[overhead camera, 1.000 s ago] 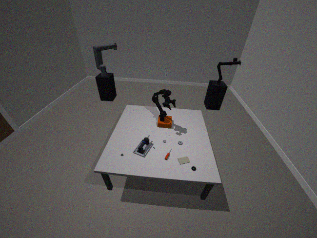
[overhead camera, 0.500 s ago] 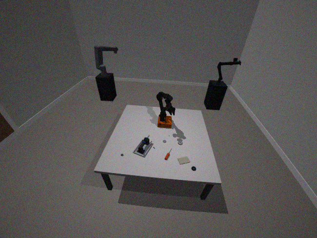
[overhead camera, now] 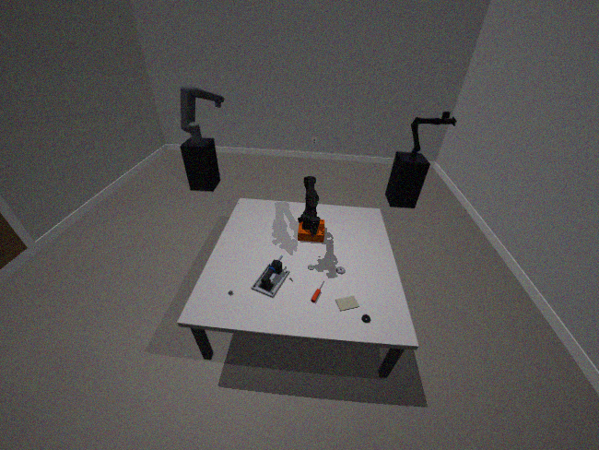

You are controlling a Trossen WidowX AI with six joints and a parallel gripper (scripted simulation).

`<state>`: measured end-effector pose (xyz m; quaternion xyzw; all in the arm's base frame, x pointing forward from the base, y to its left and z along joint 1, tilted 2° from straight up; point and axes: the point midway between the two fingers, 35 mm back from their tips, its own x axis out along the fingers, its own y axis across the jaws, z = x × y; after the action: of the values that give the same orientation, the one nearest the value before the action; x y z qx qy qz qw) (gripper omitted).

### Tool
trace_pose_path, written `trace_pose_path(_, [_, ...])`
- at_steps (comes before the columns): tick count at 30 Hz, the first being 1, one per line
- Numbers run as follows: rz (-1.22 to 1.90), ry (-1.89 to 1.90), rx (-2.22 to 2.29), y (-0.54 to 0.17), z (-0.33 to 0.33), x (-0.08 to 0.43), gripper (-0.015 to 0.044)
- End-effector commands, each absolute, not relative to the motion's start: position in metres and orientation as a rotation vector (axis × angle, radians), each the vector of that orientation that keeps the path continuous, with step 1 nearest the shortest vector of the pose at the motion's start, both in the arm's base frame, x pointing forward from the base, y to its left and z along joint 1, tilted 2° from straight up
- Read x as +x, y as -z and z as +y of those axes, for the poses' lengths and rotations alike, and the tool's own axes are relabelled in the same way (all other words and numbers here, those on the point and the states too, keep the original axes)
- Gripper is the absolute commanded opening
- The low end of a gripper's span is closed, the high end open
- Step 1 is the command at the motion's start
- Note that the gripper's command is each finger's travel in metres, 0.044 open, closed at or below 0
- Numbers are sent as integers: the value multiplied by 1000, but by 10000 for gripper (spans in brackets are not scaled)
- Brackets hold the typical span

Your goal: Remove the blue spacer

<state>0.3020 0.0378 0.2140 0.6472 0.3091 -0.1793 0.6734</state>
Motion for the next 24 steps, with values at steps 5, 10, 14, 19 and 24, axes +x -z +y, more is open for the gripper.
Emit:
trace_pose_path(5, [677,377,918,-145,-36,341,440])
trace_pose_path(10, [689,365,682,-116,-69,347,440])
trace_pose_path(14, [708,356,496,-93,-96,346,440])
trace_pose_path(19, [745,343,264,-64,-128,338,440])
trace_pose_path(24, [765,336,163,-51,-145,330,440])
